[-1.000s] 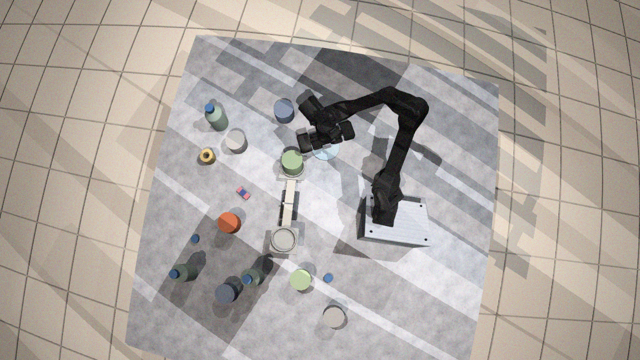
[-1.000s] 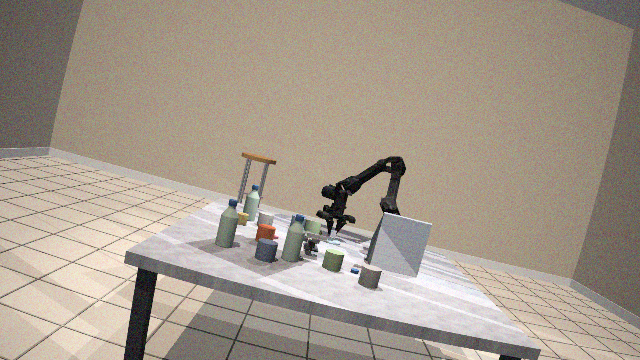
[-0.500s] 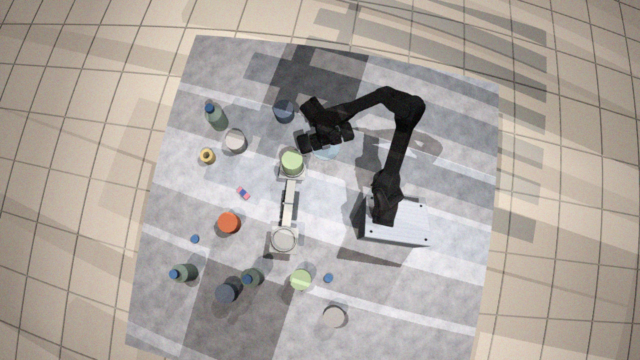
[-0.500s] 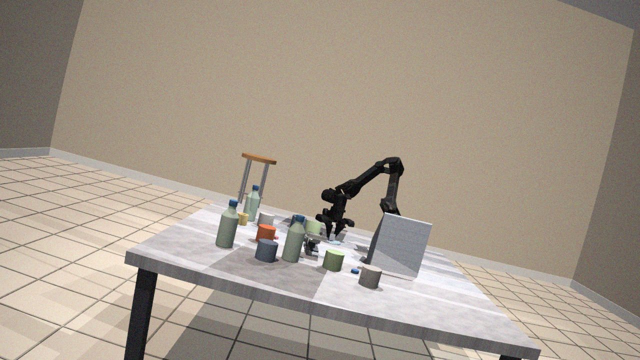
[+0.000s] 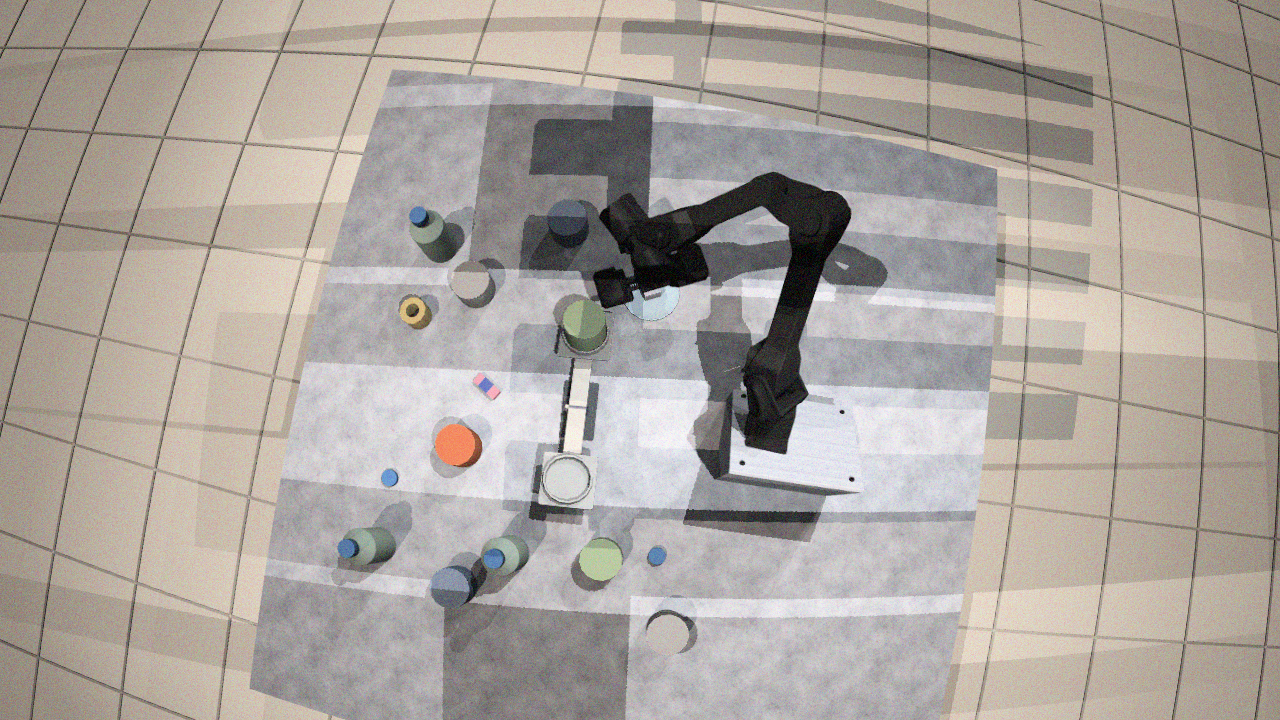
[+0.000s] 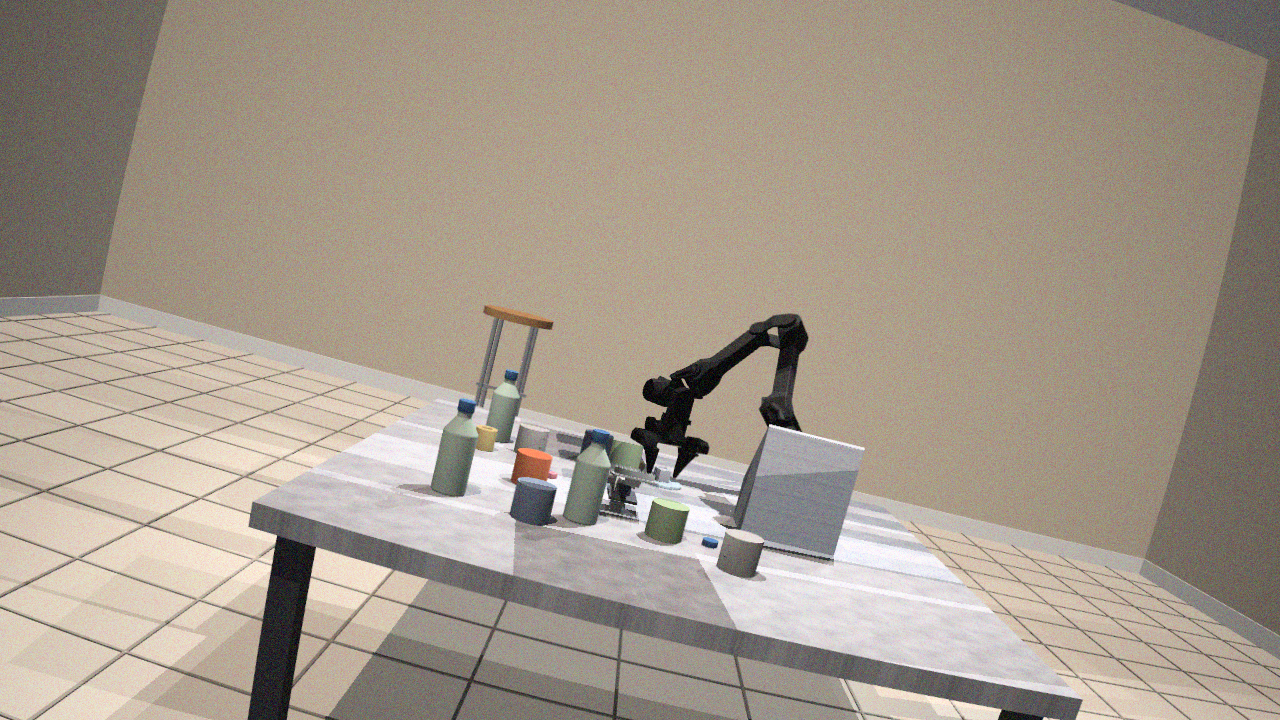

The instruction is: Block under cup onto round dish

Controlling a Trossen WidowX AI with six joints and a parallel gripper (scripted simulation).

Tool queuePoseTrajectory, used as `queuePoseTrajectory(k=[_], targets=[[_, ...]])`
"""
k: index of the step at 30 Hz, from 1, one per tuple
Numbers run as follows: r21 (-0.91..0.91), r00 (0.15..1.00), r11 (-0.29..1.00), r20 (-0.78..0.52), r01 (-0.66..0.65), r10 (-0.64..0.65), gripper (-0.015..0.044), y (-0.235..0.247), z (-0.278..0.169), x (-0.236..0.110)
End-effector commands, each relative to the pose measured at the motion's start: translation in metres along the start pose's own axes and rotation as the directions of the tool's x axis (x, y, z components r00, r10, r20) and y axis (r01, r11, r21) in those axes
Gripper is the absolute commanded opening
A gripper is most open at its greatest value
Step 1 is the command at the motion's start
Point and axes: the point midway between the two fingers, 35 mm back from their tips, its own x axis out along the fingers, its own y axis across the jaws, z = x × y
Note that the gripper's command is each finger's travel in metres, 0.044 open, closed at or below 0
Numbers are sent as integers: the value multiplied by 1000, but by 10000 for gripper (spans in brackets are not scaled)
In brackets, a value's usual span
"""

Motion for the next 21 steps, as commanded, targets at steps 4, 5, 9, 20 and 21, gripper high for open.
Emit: queuePoseTrajectory(k=[4,5,9,20,21], targets=[[24,1000,1000,-14,-6,7,440,0,-1,-13],[22,1000,1000,-15,-7,7,440,0,-2,-19],[-1,1000,1000,-14,-4,4,440,1,-3,-52],[-9,1000,1000,-12,-12,11,440,-1,-4,-94],[-9,1000,1000,-12,-12,11,440,-1,-4,-94]])
